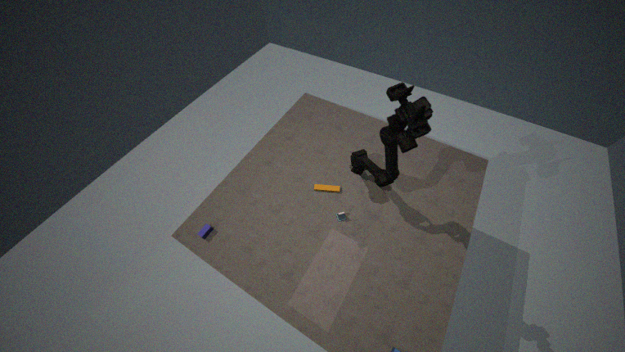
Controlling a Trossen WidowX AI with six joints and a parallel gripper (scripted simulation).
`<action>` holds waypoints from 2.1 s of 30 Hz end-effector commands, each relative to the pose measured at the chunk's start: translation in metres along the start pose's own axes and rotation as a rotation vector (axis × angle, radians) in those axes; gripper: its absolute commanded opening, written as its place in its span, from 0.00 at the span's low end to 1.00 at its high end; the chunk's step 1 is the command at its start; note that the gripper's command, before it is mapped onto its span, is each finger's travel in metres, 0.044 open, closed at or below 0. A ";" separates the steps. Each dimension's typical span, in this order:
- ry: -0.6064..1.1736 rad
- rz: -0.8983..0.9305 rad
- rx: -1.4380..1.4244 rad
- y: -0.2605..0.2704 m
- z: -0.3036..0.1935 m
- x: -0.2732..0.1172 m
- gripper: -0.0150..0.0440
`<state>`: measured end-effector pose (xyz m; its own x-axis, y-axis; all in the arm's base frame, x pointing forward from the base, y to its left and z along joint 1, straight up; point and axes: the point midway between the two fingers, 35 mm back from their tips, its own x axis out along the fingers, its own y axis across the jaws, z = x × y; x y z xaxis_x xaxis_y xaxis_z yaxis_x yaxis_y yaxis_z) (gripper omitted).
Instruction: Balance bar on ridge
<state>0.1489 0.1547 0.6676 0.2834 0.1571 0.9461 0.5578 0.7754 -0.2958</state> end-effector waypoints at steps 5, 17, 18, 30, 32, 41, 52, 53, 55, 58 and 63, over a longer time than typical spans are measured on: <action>-0.040 -0.213 0.075 -0.081 0.021 -0.009 0.79; -0.017 -0.526 0.203 -0.192 0.014 -0.042 0.79; -0.011 -0.551 0.214 -0.200 0.012 -0.046 0.79; 0.111 -0.781 0.350 -0.273 -0.035 -0.091 0.79; 0.123 -0.802 0.381 -0.281 -0.043 -0.096 0.79; 0.217 -0.928 0.470 -0.311 -0.085 -0.126 0.79; 0.441 -1.107 0.584 -0.332 -0.163 -0.180 0.79; 0.467 -1.121 0.595 -0.332 -0.171 -0.185 0.79; 0.521 -1.148 0.617 -0.331 -0.186 -0.196 0.79; 0.605 -1.185 0.649 -0.327 -0.209 -0.212 0.79; 0.751 -1.234 0.699 -0.316 -0.244 -0.239 0.79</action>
<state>0.0760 -0.2638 0.5289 0.3085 -0.8993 0.3099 0.3051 0.4022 0.8632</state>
